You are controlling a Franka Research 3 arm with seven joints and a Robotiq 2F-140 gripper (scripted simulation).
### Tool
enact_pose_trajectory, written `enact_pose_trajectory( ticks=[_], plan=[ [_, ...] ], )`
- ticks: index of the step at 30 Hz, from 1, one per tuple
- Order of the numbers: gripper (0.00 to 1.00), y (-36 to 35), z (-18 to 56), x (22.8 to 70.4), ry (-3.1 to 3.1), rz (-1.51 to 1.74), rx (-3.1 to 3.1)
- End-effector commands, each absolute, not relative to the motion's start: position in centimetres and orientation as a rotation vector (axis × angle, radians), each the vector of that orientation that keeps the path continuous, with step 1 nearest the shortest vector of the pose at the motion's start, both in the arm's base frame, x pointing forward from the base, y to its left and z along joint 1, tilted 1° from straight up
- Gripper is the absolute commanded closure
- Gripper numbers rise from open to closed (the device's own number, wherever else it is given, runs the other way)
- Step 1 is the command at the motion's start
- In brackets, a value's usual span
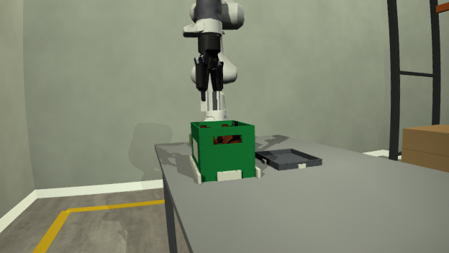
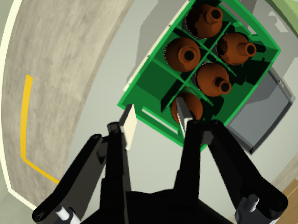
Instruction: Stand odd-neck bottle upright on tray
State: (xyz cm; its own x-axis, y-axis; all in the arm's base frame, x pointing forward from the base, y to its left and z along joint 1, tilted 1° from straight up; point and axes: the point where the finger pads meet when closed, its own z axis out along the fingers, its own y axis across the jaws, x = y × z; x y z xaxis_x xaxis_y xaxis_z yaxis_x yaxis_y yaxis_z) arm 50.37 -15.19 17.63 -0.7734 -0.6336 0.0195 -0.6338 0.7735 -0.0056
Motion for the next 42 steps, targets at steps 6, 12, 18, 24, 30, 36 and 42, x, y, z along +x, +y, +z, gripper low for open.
enact_pose_trajectory(
  ticks=[6, 12, 18, 24, 30, 36, 42],
  plan=[
    [0.56, -15.23, 17.57, 50.26, -2.925, 0.009, 1.093],
    [0.56, -15.23, 17.57, 50.26, -2.925, 0.009, 1.093],
    [0.56, -15.23, 17.57, 50.26, -2.925, 0.009, 1.093],
    [0.56, -15.23, 17.57, 50.26, -2.925, 0.009, 1.093],
    [0.56, -15.23, 17.56, 50.26, -2.925, 0.009, 1.093],
    [0.56, -15.23, 17.43, 50.27, -2.925, 0.008, 1.092],
    [0.56, -15.23, 17.22, 50.27, -2.925, 0.007, 1.091]
  ],
)
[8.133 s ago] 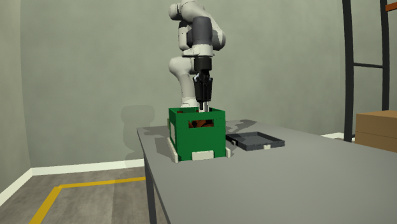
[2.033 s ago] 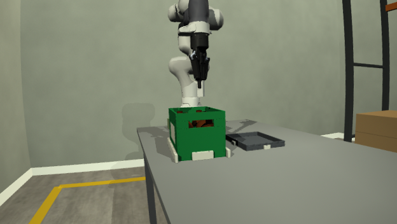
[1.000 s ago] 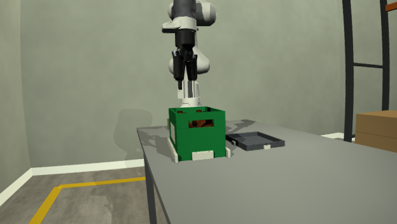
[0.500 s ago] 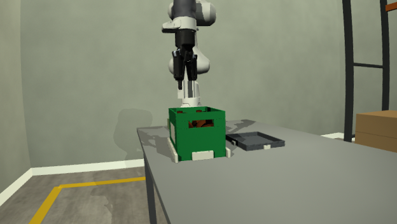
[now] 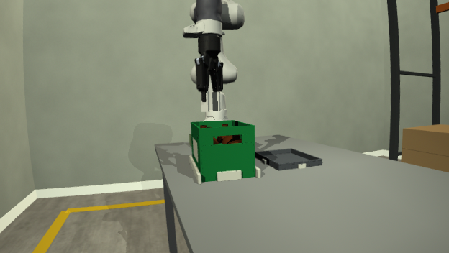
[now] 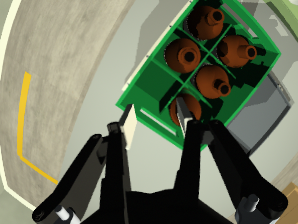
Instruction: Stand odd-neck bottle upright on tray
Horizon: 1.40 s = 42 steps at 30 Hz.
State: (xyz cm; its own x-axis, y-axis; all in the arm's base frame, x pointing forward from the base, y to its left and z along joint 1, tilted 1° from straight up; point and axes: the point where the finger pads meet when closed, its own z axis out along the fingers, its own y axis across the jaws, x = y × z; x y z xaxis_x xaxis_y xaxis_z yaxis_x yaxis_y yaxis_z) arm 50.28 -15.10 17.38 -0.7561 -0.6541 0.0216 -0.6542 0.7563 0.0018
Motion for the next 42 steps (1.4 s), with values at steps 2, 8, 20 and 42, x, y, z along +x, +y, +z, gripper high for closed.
enact_pose_trajectory(
  ticks=[2, 8, 20, 42],
  plan=[
    [0.56, -15.2, 17.1, 50.3, -2.925, 0.006, 1.09],
    [0.56, -15.3, 16.5, 50.3, -2.925, 0.006, 1.09],
    [0.56, -15.3, 15.2, 50.3, -2.925, 0.006, 1.09],
    [0.56, -15.3, 13.4, 50.4, -2.925, 0.006, 1.09]
  ],
)
